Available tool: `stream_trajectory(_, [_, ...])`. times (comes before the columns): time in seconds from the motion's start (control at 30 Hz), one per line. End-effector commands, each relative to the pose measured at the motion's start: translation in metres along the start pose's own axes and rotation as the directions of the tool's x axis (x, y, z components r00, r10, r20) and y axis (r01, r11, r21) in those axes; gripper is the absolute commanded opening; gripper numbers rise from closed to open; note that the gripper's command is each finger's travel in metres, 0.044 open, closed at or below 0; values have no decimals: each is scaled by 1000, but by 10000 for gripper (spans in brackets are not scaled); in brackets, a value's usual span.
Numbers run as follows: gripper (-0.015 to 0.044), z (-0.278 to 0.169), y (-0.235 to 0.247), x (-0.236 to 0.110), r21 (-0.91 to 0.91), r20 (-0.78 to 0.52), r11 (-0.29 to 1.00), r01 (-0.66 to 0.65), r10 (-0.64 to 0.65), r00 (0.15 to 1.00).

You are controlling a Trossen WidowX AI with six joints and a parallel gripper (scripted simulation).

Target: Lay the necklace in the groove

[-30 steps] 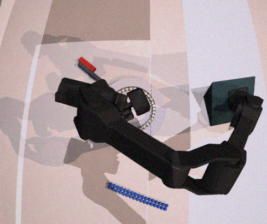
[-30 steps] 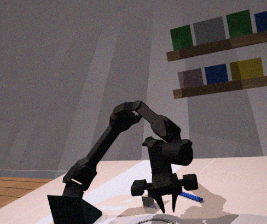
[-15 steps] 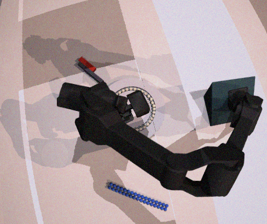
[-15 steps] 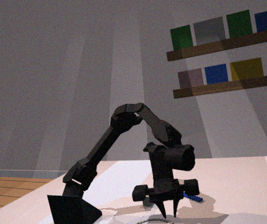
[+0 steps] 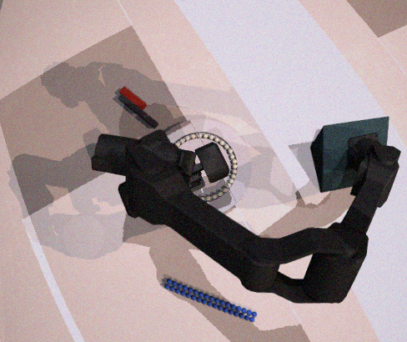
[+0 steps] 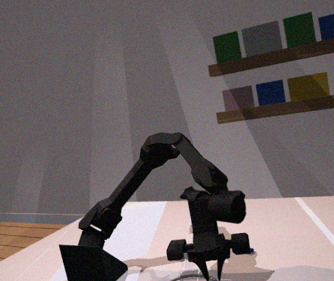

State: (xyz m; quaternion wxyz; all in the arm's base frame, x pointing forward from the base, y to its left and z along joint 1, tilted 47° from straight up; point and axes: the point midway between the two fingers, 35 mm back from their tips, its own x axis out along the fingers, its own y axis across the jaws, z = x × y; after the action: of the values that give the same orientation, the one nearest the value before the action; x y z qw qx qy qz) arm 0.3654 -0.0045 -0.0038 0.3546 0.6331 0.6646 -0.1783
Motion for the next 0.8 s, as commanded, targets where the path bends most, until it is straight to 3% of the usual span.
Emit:
stream_trajectory(0.0, [15, 0, 0, -1, 0, 1, 1000, -1, 1, 1000])
stream_trajectory(0.77, [0, 0, 0, -1, 0, 1, 1000, -1, 1, 1000])
